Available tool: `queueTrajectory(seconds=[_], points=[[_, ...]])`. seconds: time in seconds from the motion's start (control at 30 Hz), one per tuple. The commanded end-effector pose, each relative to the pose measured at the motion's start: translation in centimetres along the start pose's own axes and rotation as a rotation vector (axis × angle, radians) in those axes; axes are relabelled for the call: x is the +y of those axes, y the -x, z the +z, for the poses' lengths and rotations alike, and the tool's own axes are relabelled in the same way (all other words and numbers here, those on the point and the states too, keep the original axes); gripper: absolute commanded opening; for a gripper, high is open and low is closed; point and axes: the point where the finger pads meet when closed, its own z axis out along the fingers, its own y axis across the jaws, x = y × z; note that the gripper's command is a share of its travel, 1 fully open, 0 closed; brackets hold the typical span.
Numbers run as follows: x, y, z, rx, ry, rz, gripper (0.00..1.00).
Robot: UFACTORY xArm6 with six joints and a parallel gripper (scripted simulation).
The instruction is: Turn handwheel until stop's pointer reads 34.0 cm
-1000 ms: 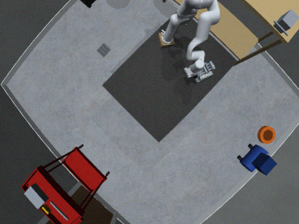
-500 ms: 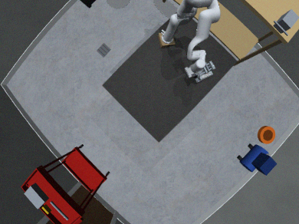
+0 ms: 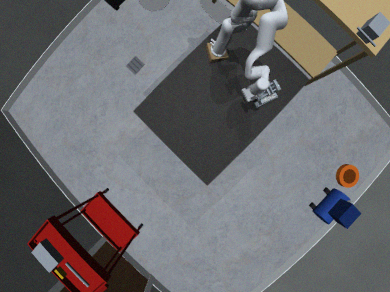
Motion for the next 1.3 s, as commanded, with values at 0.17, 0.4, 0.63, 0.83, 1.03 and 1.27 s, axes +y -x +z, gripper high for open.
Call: queueTrajectory(seconds=[0.17, 0.4, 0.63, 0.83, 1.03, 1.27], points=[[-0.75, 0.00, -0.59, 0.001, -0.009, -0.001, 0.06], [-1.01, 0.00, -0.71, 0.001, -0.009, -0.001, 0.06], [-1.16, 0.00, -0.75, 0.001, -0.009, -0.001, 0.06], [-1.29, 0.00, -0.79, 0.001, -0.009, -0.001, 0.06], [-1.35, 0.00, -0.81, 0.001, -0.009, -0.001, 0.06], [-1.42, 0.00, -0.83, 0.001, -0.009, -0.001, 0.06]])
